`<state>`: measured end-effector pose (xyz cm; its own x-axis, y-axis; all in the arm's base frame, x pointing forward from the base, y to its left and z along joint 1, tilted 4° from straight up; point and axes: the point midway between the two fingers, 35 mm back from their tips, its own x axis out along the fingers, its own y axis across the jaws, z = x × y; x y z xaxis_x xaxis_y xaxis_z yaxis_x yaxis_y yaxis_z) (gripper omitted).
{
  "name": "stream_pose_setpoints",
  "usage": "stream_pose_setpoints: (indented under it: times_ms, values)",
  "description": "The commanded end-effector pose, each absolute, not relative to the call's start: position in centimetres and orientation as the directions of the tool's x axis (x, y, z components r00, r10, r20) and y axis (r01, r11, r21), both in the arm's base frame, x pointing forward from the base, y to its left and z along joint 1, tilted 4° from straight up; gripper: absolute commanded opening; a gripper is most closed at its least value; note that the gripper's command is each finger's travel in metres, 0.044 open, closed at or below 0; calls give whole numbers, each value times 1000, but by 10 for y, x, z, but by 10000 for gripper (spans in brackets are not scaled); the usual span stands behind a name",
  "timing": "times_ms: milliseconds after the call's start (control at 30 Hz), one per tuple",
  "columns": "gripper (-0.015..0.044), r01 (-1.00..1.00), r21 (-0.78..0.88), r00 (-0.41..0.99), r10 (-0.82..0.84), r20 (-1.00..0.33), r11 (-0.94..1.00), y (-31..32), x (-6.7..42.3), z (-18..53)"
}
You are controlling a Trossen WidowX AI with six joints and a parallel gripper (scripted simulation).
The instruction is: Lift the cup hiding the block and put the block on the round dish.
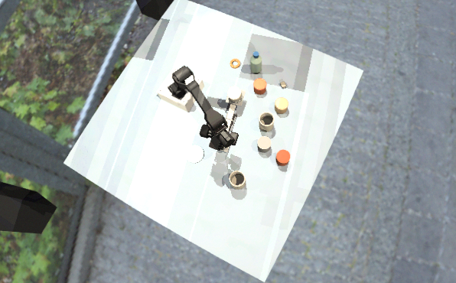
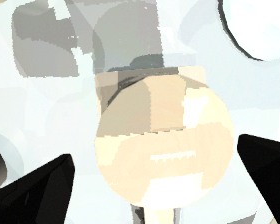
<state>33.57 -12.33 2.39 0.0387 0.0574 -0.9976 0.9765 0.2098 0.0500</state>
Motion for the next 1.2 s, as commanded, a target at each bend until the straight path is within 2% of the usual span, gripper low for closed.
stream_pose_setpoints:
  times_ms: [0, 733, 800, 1167]
  values:
    - [440, 978, 35, 23, 60, -998, 204, -122, 333, 12]
    - [440, 978, 35, 23, 60, -998, 204, -120, 332, -18]
    - [387, 978, 35, 23, 60, -998, 204, -120, 332, -18]
    - [314, 978, 35, 23, 60, -998, 204, -120, 332, -18]
